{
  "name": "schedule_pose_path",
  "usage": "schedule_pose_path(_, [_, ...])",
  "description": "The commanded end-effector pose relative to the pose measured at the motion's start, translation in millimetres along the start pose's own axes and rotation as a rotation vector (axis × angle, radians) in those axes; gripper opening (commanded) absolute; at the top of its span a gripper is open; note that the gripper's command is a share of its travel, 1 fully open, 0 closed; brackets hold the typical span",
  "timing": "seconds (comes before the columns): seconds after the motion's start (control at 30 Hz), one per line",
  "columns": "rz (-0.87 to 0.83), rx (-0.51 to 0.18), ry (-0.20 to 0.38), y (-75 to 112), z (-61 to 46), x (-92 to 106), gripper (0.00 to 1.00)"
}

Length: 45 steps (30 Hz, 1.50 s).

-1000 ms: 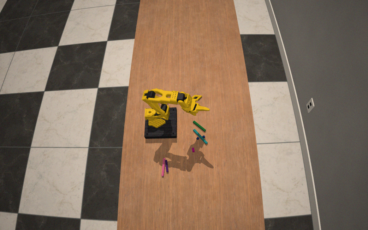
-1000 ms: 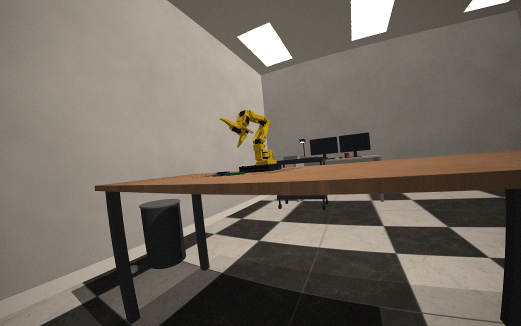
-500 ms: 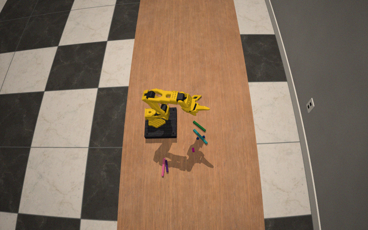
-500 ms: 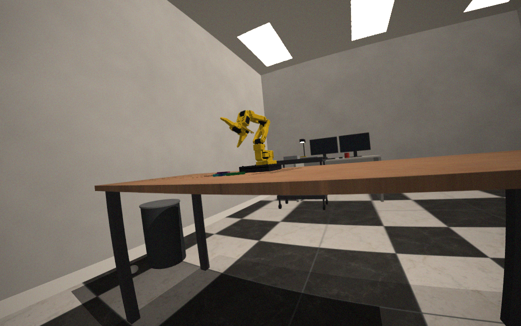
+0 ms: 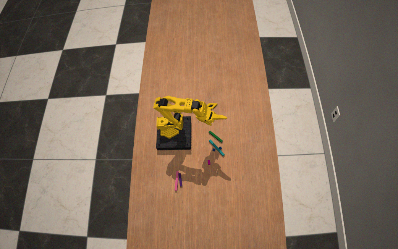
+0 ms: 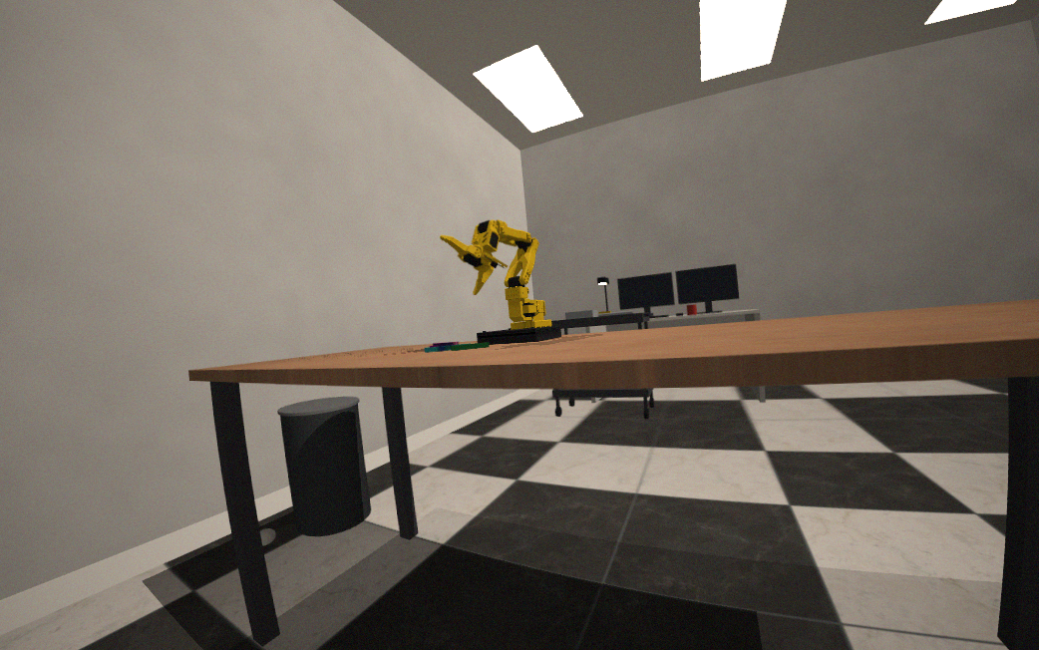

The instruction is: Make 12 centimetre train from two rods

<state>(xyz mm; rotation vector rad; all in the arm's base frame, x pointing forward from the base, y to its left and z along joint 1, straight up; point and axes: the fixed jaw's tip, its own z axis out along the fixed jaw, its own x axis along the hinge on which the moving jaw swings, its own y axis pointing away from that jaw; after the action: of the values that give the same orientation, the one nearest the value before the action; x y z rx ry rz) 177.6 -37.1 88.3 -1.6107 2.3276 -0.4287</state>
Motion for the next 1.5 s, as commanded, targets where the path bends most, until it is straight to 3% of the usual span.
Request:
schedule_pose_path(0.0, [0.001, 0.003, -0.002, -0.2, -0.6, -0.1, 1.00])
schedule_pose_path(0.27, [-0.018, 0.000, -0.002, 7.7, -8.6, 0.9, 1.00])
schedule_pose_path(0.47, [-0.055, -0.006, -0.002, 25.3, -23.1, 3.4, 1.00])
schedule_pose_path(0.8, [-0.101, -0.012, -0.003, 48.7, -36.4, 7.0, 1.00])
schedule_pose_path(1.47, [-0.110, -0.014, -0.004, 53.7, -38.5, 7.8, 1.00])
